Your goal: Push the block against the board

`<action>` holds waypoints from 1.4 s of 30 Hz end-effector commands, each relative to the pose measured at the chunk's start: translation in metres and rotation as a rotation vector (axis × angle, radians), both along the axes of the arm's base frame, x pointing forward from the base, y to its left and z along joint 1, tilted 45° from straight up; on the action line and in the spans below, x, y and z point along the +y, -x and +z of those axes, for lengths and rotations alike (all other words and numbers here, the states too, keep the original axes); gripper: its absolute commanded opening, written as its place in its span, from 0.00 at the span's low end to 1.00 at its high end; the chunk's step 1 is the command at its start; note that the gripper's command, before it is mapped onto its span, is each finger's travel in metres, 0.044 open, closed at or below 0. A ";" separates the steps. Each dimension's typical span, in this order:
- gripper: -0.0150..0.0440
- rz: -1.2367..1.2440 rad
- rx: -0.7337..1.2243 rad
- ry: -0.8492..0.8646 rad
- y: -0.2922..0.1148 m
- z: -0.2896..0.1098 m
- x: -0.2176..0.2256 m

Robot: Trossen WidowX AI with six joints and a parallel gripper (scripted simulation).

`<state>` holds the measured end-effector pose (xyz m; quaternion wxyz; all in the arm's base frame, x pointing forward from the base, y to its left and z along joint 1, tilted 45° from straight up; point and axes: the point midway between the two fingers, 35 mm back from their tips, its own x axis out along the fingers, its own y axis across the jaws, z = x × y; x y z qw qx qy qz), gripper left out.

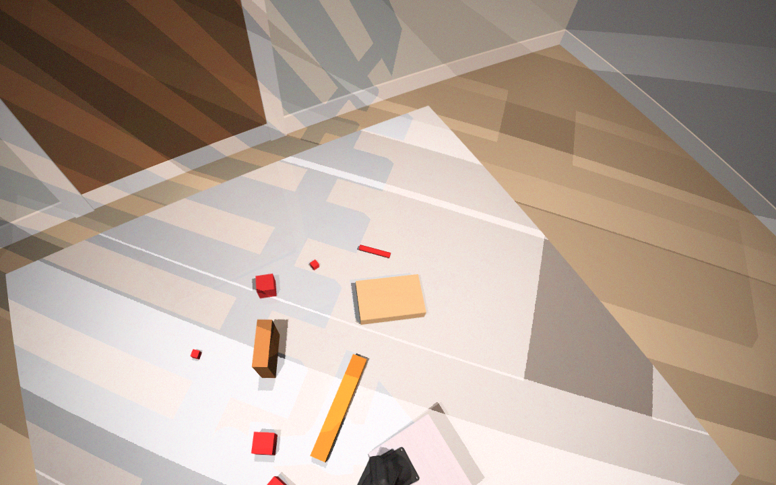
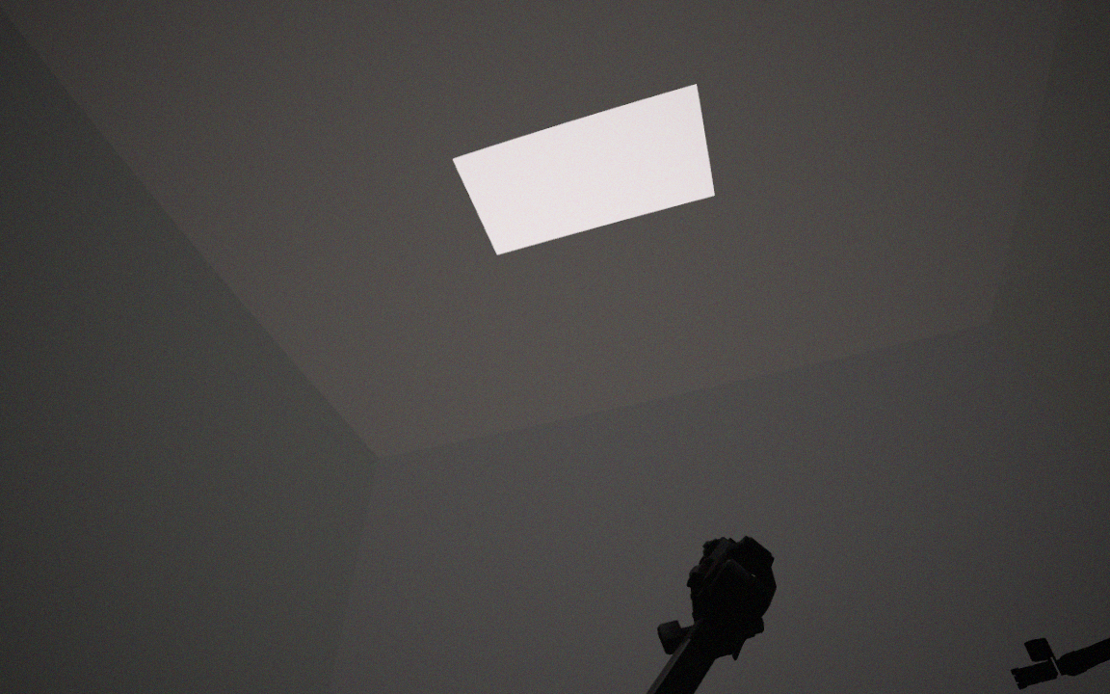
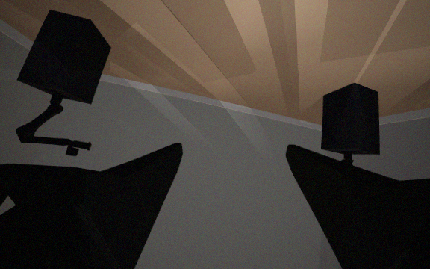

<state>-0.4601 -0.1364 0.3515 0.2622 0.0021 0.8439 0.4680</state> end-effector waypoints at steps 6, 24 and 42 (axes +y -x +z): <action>0.67 0.035 -0.015 -0.019 -0.003 -0.002 -0.009; 0.25 0.512 -0.165 -0.287 -0.059 -0.031 -0.119; 0.25 1.012 -0.228 -0.574 -0.143 -0.060 -0.212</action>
